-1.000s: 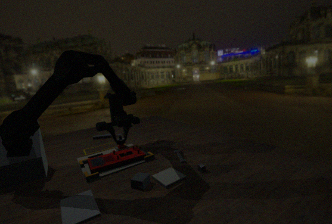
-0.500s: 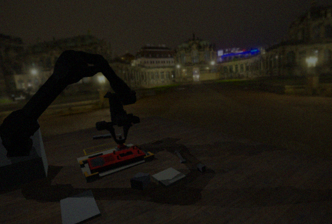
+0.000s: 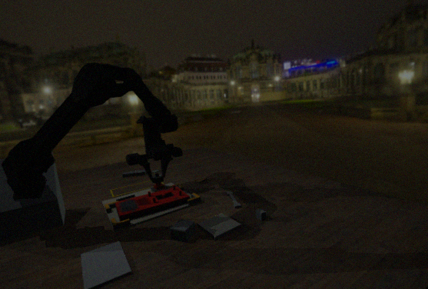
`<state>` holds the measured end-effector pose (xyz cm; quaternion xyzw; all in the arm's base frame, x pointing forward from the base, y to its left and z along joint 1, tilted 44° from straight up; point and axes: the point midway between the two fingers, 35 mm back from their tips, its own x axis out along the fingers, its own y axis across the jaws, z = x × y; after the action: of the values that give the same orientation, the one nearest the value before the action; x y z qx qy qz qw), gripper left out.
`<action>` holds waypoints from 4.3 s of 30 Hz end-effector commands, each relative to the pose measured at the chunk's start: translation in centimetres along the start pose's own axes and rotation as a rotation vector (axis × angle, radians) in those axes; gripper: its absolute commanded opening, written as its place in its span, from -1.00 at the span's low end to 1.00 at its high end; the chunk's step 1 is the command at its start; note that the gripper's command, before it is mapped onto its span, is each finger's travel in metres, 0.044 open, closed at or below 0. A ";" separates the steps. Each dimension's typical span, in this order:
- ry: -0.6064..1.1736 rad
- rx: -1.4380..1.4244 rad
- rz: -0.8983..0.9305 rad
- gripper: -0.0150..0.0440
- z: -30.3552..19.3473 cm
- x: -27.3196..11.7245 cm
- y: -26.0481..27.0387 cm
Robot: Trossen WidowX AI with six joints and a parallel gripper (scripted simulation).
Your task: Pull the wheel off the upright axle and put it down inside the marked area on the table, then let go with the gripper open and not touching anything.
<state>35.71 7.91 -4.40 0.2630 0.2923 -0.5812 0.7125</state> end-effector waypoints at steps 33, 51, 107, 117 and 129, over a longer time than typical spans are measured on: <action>0.002 -0.005 0.008 -0.49 -0.2 -1.6 0.0; 0.002 -0.006 0.009 -0.49 -0.2 -2.2 0.0; 0.009 -0.014 0.012 -0.49 -6.2 -6.7 -3.8; 0.008 -0.010 0.010 -0.49 -9.1 -6.8 -6.2; 0.007 -0.010 0.010 -0.49 -9.2 -4.1 -6.1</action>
<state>27.93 16.64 -7.45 0.2670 0.2963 -0.5762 0.7134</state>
